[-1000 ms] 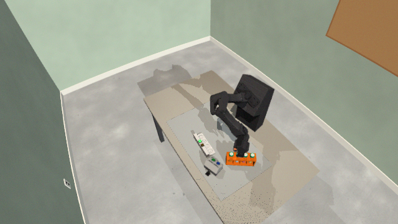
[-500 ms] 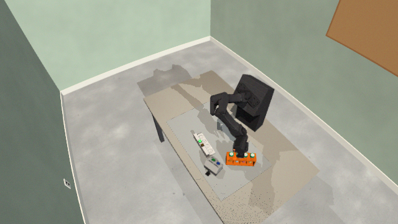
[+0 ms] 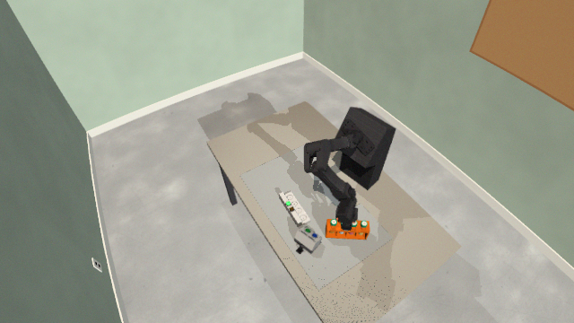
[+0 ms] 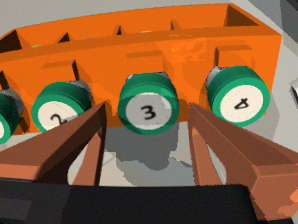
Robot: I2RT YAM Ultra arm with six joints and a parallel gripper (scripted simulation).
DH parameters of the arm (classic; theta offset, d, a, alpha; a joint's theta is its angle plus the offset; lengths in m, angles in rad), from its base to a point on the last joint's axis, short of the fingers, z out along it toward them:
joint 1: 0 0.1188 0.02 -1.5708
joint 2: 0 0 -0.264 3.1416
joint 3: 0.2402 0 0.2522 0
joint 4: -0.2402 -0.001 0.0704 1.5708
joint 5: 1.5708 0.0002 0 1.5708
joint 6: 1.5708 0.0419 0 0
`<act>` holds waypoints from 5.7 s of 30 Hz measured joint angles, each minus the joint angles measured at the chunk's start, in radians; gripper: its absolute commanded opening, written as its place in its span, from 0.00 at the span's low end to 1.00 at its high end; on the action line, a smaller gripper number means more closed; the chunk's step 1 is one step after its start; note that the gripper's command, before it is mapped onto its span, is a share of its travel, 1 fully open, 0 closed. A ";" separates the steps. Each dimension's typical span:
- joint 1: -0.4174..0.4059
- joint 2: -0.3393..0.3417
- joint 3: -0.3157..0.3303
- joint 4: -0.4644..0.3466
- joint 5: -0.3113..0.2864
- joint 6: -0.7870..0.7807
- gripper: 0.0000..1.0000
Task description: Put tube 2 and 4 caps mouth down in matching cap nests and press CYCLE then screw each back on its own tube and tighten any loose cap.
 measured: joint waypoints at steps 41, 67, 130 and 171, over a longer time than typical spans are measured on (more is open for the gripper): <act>-0.021 0.035 0.014 0.036 -0.018 -0.018 0.00; -0.021 0.035 0.014 0.035 -0.018 0.230 0.00; -0.013 0.013 0.005 0.017 -0.020 0.477 0.49; -0.408 -0.136 0.280 -0.311 -0.292 0.227 0.00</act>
